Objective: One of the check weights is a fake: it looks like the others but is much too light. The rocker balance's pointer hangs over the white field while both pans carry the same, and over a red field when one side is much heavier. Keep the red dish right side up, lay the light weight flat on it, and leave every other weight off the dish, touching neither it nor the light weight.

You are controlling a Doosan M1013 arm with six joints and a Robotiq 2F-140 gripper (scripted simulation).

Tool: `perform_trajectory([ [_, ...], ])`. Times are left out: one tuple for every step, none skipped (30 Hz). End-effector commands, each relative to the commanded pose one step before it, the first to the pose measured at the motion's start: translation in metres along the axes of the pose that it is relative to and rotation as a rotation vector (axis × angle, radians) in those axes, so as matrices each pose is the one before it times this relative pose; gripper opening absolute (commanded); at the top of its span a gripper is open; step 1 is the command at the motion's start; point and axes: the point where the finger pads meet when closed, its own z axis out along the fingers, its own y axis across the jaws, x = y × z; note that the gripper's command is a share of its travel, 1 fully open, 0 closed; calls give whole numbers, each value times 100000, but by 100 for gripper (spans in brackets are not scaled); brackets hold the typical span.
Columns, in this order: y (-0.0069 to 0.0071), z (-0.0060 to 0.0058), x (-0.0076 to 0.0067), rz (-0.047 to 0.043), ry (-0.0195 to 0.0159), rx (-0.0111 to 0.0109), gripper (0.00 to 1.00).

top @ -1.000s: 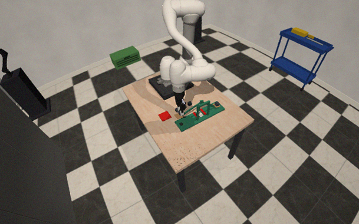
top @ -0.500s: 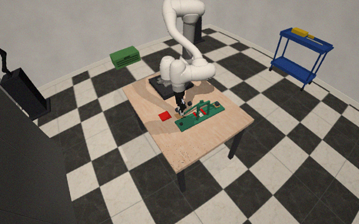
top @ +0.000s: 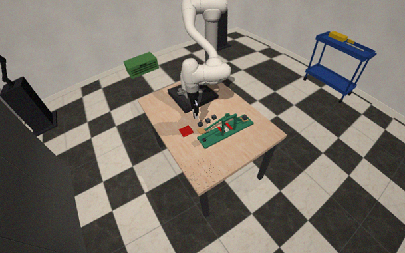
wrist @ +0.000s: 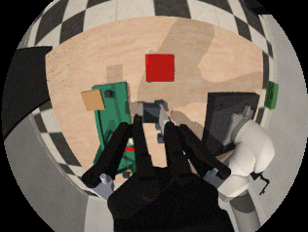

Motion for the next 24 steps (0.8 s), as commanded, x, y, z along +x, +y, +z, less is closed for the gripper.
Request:
perform_trajectory([
  [2976, -110, 841, -154, 343, 157, 24],
  [457, 0, 57, 0, 0, 0, 24],
  [331, 0, 41, 0, 0, 0, 24],
  [216, 0, 27, 0, 0, 0, 24],
  [119, 0, 15, 0, 0, 0, 24],
  [47, 0, 6, 0, 0, 0, 24],
  [7, 0, 1, 0, 0, 0, 24],
  [-6, 8, -25, 0, 1, 1, 24],
  [-41, 51, -159, -3, 4, 3, 24],
  [-97, 125, -392, -7, 10, 8, 24],
  [-161, 219, -690, -12, 17, 14, 24],
  [-215, 324, -1022, -17, 22, 20, 24],
  [-244, 429, -1362, -20, 26, 24, 24],
  [0, 0, 0, 0, 0, 0, 24],
  [0, 0, 0, 0, 0, 0, 24],
  [-235, 529, -1684, -21, 25, 27, 24],
  [-183, 615, -1966, -20, 21, 27, 24],
  [-88, 683, -2188, -17, 14, 24, 24],
  [0, 0, 0, 0, 0, 0, 24],
  [40, 729, -2335, -11, 5, 17, 24],
  [0, 0, 0, 0, 0, 0, 24],
  [185, 751, -2397, -4, -5, 8, 24],
  [0, 0, 0, 0, 0, 0, 24],
  [330, 748, -2369, 3, -14, -2, 24],
])
